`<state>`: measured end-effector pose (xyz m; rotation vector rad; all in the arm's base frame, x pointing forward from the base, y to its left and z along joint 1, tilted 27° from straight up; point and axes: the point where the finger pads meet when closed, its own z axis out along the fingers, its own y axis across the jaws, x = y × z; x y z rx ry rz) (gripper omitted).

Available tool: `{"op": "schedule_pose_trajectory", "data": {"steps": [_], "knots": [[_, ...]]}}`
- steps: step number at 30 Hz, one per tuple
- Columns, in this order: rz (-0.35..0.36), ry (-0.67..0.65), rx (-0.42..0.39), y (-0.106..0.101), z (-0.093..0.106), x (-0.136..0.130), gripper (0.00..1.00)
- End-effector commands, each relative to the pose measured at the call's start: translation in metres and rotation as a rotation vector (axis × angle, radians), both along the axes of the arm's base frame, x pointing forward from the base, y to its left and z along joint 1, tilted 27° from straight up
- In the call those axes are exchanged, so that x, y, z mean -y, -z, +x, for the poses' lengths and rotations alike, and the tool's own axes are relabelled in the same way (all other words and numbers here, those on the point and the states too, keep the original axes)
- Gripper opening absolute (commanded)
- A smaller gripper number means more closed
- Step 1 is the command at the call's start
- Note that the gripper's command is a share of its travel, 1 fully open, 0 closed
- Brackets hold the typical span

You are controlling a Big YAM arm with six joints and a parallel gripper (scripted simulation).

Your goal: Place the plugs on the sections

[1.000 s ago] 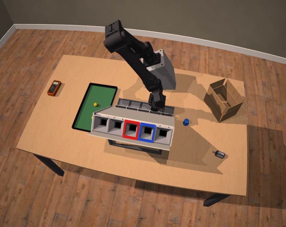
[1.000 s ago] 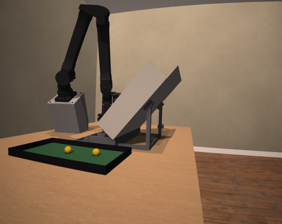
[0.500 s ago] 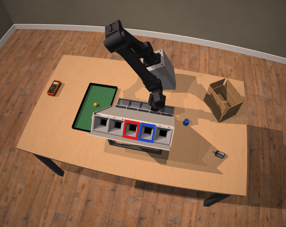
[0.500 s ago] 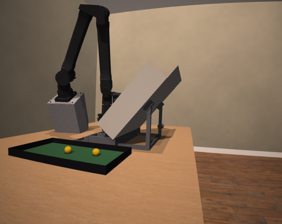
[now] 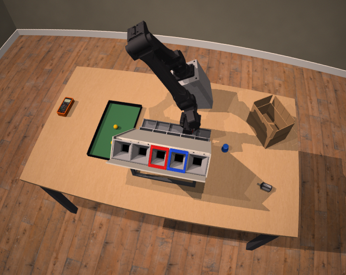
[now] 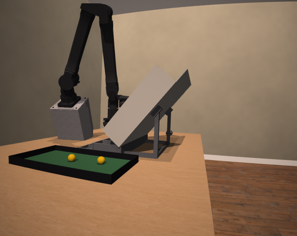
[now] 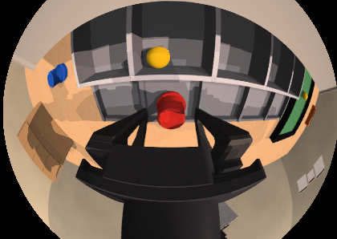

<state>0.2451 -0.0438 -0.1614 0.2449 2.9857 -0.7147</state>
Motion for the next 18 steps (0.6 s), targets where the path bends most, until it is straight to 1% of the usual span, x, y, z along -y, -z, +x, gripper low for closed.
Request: {"op": "schedule_pose_trajectory", "data": {"steps": [1, 7, 18], "knots": [[0.001, 0.002, 0.010, -0.009, -0.001, -0.005, 0.59], [0.002, 0.002, 0.014, -0.013, 0.001, -0.008, 0.59], [0.002, 0.009, 0.010, -0.021, -0.002, -0.010, 0.59]]}}
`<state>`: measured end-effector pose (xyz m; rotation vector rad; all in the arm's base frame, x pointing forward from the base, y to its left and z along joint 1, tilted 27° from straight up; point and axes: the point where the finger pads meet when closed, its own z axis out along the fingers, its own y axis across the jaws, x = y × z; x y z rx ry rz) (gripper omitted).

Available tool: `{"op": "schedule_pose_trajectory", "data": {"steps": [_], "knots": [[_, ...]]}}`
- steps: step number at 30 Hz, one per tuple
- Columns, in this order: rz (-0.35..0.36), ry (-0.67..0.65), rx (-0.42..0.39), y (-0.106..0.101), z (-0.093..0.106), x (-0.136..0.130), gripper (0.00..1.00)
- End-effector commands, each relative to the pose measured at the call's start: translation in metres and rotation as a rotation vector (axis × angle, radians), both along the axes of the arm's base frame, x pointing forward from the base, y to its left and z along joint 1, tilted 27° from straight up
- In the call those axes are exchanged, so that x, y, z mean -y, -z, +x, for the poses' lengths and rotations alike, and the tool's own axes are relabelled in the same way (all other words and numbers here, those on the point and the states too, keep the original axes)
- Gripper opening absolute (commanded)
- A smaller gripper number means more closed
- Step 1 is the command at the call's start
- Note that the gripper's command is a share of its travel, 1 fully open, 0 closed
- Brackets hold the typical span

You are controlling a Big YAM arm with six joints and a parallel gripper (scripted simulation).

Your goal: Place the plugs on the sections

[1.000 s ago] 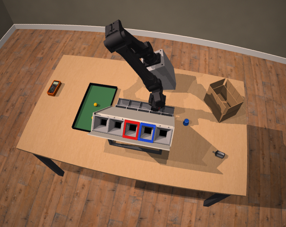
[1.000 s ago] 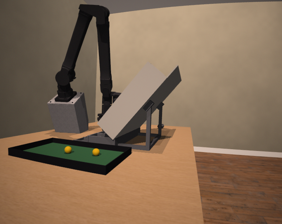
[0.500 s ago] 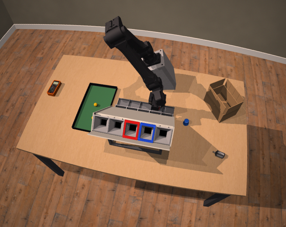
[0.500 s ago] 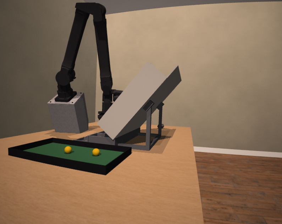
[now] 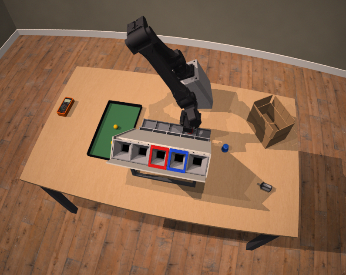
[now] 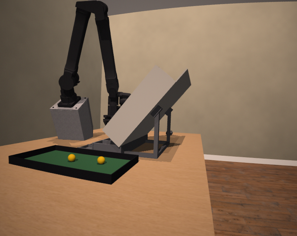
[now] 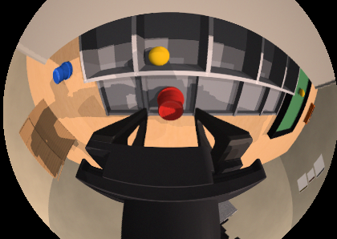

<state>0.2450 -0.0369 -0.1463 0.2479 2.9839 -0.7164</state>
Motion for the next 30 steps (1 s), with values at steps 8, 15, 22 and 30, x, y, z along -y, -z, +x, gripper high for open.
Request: {"op": "schedule_pose_trajectory", "data": {"steps": [8, 15, 22, 30], "knots": [[0.003, 0.010, 0.008, -0.007, -0.002, -0.003, 0.59], [0.004, 0.001, 0.008, -0.012, -0.002, -0.008, 0.59], [0.008, 0.001, 0.027, -0.036, 0.008, -0.022, 0.59], [0.014, 0.001, 0.040, -0.074, 0.014, -0.043, 0.59]]}}
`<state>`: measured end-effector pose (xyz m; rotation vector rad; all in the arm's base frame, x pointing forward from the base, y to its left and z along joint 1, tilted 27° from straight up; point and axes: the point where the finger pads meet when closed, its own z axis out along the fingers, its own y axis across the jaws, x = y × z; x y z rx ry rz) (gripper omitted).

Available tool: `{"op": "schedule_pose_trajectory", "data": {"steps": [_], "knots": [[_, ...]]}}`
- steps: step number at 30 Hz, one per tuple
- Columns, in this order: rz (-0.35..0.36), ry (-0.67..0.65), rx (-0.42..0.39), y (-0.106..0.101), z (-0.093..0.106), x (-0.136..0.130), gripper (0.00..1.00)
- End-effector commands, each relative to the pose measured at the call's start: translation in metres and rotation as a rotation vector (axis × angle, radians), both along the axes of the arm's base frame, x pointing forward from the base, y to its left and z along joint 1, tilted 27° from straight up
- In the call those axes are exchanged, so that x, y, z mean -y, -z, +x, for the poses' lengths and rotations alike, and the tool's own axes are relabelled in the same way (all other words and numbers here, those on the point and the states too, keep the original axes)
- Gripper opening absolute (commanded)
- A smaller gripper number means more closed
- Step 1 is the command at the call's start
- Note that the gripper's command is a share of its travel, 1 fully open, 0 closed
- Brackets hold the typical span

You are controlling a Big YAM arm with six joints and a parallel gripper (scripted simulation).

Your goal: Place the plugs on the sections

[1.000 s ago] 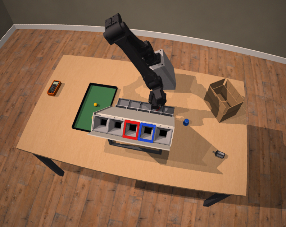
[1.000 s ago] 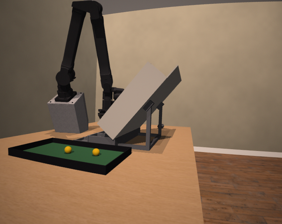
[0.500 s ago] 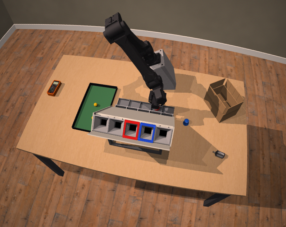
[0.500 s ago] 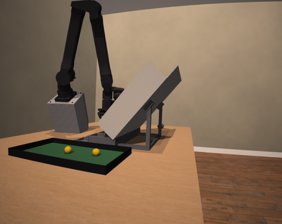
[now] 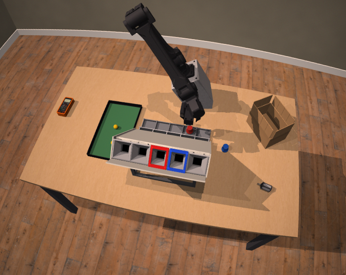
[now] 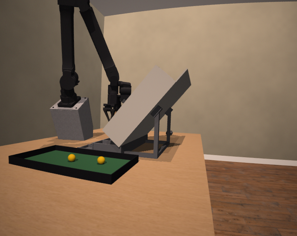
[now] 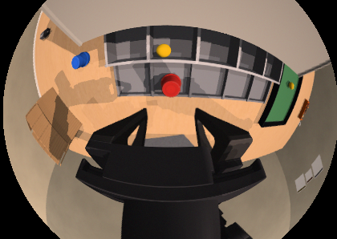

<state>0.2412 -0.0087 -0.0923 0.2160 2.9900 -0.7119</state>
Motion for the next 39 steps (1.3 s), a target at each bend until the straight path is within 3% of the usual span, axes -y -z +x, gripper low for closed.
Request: {"op": "schedule_pose_trajectory", "data": {"steps": [1, 7, 10, 11, 39], "knots": [[0.011, 0.021, 0.047, -0.024, 0.018, -0.017, 0.59], [0.012, 0.030, 0.049, -0.034, 0.018, -0.020, 0.59], [0.003, 0.040, 0.026, -0.029, 0.014, -0.016, 0.59], [-0.003, 0.040, 0.009, -0.026, 0.004, -0.013, 0.59], [0.000, 0.041, 0.019, -0.028, 0.006, -0.013, 0.56]]}}
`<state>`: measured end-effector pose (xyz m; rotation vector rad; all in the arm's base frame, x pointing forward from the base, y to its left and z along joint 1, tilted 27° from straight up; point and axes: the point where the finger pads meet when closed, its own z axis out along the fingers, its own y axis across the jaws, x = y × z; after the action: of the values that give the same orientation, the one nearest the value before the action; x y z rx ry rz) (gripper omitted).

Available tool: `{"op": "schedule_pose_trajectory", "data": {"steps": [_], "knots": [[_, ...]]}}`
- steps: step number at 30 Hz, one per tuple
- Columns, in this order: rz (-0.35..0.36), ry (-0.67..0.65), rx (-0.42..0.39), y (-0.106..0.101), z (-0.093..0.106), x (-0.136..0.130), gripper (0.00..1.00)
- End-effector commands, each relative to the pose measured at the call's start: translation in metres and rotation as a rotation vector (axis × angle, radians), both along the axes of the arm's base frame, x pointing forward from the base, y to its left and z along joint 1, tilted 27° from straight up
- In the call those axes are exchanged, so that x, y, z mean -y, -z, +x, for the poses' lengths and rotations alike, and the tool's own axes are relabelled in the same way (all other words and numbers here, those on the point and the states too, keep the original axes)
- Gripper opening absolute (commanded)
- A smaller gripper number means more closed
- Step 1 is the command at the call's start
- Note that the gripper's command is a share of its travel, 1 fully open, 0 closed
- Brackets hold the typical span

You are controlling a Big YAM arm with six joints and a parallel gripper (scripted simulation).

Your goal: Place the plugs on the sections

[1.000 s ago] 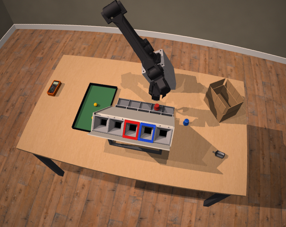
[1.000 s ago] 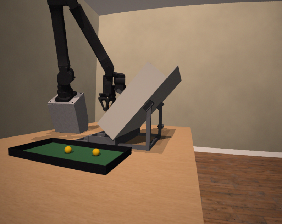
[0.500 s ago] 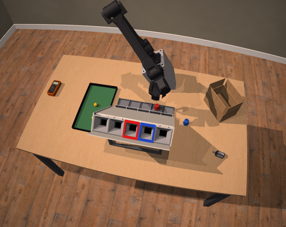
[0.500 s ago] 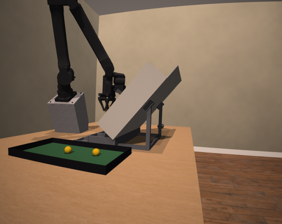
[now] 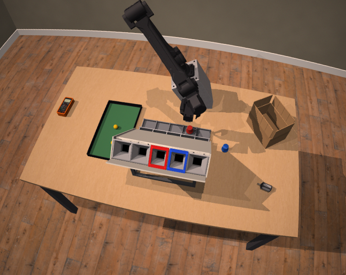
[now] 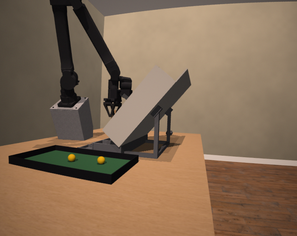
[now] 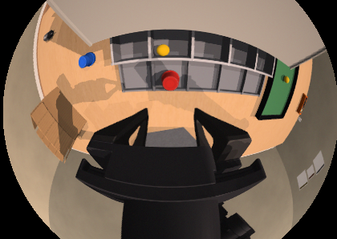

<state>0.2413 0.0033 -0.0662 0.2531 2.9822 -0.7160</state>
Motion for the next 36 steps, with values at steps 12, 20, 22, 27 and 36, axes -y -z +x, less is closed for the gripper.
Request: {"op": "schedule_pose_trajectory", "data": {"steps": [12, 20, 22, 27, 36], "knots": [[-0.001, 0.006, -0.002, -0.008, -0.002, 0.013, 0.56], [-0.001, 0.006, -0.004, -0.020, -0.004, 0.037, 0.56], [-0.001, 0.006, -0.004, -0.020, -0.004, 0.037, 0.56], [0.001, 0.006, -0.005, -0.032, -0.006, 0.061, 0.56], [0.001, 0.006, 0.029, -0.068, 0.008, 0.116, 0.56]]}}
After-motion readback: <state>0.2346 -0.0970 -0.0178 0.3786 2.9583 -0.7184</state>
